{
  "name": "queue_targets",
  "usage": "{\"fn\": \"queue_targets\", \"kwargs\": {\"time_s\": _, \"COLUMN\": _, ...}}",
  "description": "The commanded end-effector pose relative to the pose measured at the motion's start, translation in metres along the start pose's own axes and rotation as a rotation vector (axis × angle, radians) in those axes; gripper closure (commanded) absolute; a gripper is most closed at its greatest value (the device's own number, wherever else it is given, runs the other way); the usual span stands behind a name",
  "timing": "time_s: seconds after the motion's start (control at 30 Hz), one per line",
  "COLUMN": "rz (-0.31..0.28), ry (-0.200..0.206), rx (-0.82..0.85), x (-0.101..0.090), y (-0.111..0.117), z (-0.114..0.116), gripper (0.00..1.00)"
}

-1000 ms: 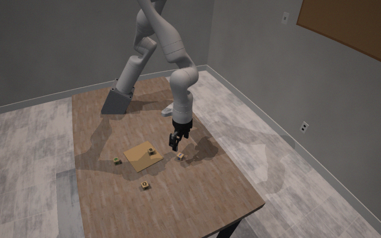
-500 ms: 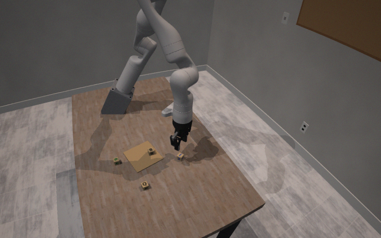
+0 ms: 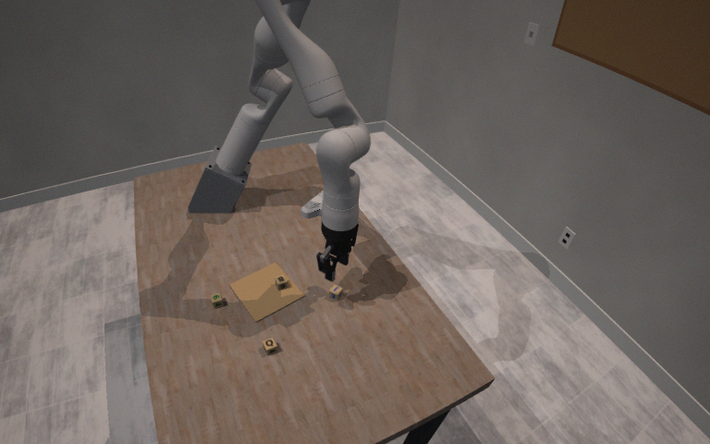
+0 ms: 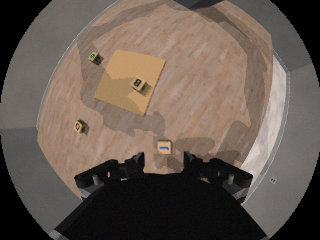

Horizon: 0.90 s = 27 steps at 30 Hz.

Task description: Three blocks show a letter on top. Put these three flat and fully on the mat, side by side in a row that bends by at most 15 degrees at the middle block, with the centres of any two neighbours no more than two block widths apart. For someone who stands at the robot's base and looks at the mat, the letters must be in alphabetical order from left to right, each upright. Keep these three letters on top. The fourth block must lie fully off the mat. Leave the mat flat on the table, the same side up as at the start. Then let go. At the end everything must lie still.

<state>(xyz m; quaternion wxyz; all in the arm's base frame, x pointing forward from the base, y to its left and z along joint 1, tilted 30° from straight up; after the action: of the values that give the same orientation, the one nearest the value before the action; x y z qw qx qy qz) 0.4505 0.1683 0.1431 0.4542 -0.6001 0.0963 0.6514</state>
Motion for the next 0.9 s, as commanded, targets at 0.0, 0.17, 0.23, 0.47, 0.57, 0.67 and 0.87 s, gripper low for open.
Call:
{"fn": "queue_targets", "kwargs": {"time_s": 0.0, "rz": -0.001, "ry": 0.001, "rx": 0.000, "x": -0.0005, "y": -0.0003, "z": -0.0004, "gripper": 0.38}}
{"fn": "queue_targets", "kwargs": {"time_s": 0.17, "rz": -0.001, "ry": 0.001, "rx": 0.000, "x": -0.0005, "y": -0.0003, "z": -0.0004, "gripper": 0.38}}
{"fn": "queue_targets", "kwargs": {"time_s": 0.23, "rz": -0.001, "ry": 0.001, "rx": 0.000, "x": -0.0005, "y": -0.0003, "z": -0.0004, "gripper": 0.38}}
{"fn": "queue_targets", "kwargs": {"time_s": 0.47, "rz": -0.001, "ry": 0.001, "rx": 0.000, "x": 0.0000, "y": -0.0003, "z": -0.0004, "gripper": 0.38}}
{"fn": "queue_targets", "kwargs": {"time_s": 0.57, "rz": 0.000, "ry": 0.000, "rx": -0.001, "x": 0.0010, "y": -0.0003, "z": -0.0004, "gripper": 0.38}}
{"fn": "queue_targets", "kwargs": {"time_s": 0.67, "rz": 0.001, "ry": -0.001, "rx": -0.001, "x": 0.0028, "y": -0.0003, "z": -0.0004, "gripper": 0.38}}
{"fn": "queue_targets", "kwargs": {"time_s": 0.87, "rz": 0.002, "ry": -0.002, "rx": -0.002, "x": 0.0061, "y": -0.0003, "z": -0.0004, "gripper": 0.38}}
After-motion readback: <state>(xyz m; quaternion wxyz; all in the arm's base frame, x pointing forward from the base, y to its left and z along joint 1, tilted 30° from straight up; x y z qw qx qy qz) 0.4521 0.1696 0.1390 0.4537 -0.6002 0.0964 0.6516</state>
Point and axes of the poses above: the point where the finger pads meet when closed, its own x axis out along the fingers, its own z axis across the jaws, y = z × x, the point moved 2 cm from there along -x, back along the fingers, and after that the axes turned 1 degree about -x, right-handed, at the moved point
